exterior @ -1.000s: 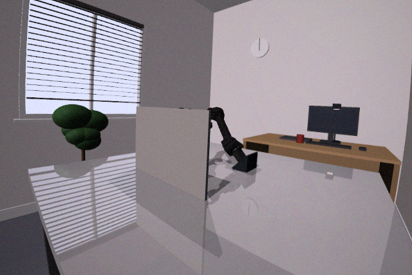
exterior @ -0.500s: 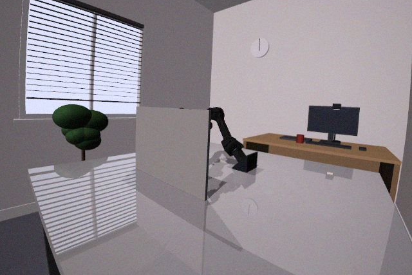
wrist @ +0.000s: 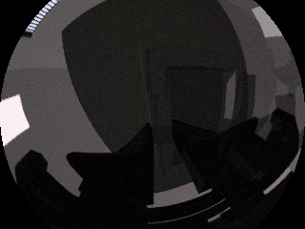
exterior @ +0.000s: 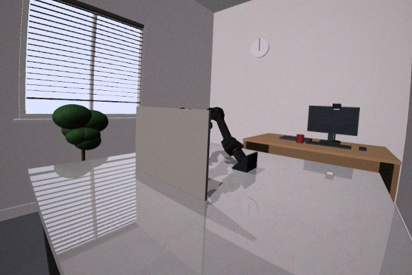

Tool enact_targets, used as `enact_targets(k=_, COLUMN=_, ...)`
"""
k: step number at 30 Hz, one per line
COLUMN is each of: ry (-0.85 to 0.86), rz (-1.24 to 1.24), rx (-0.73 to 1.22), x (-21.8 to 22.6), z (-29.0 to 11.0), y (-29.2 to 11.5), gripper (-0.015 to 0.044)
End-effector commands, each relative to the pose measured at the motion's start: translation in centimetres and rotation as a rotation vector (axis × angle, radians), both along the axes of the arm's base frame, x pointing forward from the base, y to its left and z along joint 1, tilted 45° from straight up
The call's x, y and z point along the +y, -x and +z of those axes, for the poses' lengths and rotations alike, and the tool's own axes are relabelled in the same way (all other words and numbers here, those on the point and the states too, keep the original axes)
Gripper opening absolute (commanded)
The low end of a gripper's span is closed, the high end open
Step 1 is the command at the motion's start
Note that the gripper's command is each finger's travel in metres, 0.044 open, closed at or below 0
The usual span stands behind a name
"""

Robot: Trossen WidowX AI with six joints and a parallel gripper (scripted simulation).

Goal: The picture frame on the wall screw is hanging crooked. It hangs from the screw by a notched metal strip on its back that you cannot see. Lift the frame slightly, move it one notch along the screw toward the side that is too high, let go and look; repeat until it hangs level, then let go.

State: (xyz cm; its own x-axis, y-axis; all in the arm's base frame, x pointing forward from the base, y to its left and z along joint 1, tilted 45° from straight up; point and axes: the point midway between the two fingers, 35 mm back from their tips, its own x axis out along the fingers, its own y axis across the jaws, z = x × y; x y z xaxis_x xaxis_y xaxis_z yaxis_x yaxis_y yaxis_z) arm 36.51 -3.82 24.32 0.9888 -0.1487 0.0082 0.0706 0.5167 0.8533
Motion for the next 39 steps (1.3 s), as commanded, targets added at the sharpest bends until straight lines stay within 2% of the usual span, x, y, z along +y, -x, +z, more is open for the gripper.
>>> enact_targets(k=1, ry=0.024, rz=-0.003, rx=0.003, x=-0.01, z=0.03, y=0.01, gripper=0.0)
enact_targets(k=39, ry=0.224, rz=-0.006, rx=0.032, x=0.28, z=0.29, y=-0.01, gripper=0.0)
